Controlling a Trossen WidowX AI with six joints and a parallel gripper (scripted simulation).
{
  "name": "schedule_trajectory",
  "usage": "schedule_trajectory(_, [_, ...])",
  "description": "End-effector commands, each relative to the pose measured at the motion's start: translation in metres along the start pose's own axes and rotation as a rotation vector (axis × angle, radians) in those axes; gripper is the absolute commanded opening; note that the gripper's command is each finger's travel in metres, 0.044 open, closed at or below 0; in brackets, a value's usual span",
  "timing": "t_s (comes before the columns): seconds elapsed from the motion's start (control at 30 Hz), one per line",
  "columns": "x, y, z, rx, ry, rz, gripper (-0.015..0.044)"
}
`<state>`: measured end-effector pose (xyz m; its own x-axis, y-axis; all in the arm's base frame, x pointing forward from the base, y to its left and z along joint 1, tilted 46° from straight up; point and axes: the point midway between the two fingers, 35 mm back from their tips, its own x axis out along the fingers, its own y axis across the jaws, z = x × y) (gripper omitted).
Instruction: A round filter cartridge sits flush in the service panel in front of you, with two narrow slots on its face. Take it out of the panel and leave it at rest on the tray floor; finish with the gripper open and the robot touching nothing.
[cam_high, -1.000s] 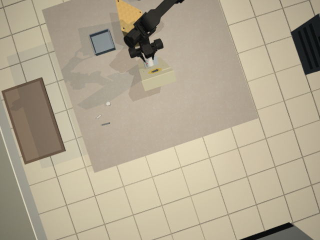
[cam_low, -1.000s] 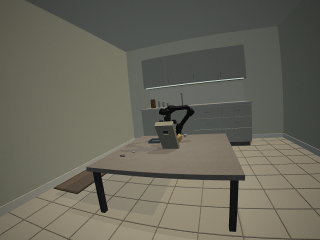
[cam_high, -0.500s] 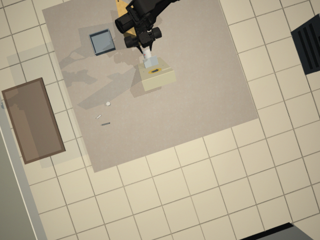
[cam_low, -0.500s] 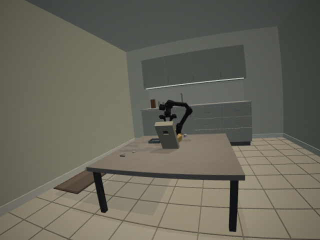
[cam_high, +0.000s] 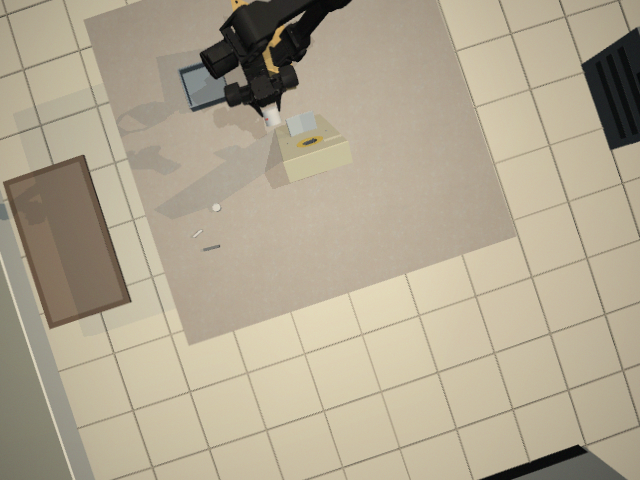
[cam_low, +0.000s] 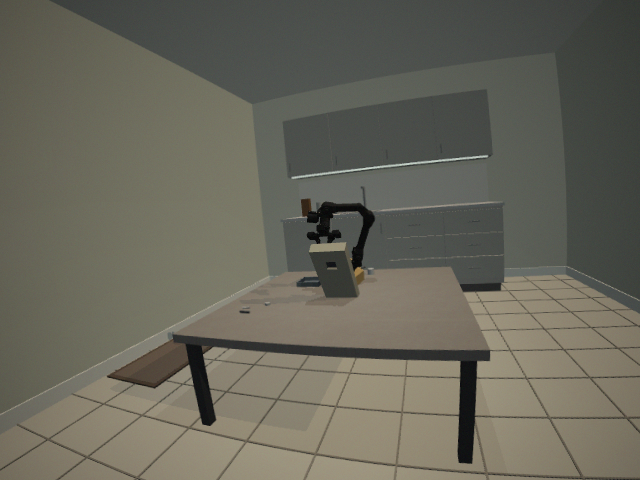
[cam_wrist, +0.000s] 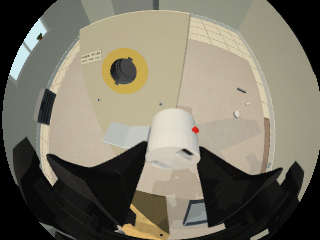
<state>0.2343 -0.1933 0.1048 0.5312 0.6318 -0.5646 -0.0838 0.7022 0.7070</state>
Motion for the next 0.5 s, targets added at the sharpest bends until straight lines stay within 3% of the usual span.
schedule_trajectory(0.0, [0.002,-0.021,-0.001,-0.008,-0.003,-0.007,0.0000])
schedule_trajectory(0.1, [0.001,-0.013,-0.003,0.022,0.005,-0.012,0.0000])
schedule_trajectory(0.47, [-0.017,-0.077,-0.045,0.387,0.052,-0.222,0.0000])
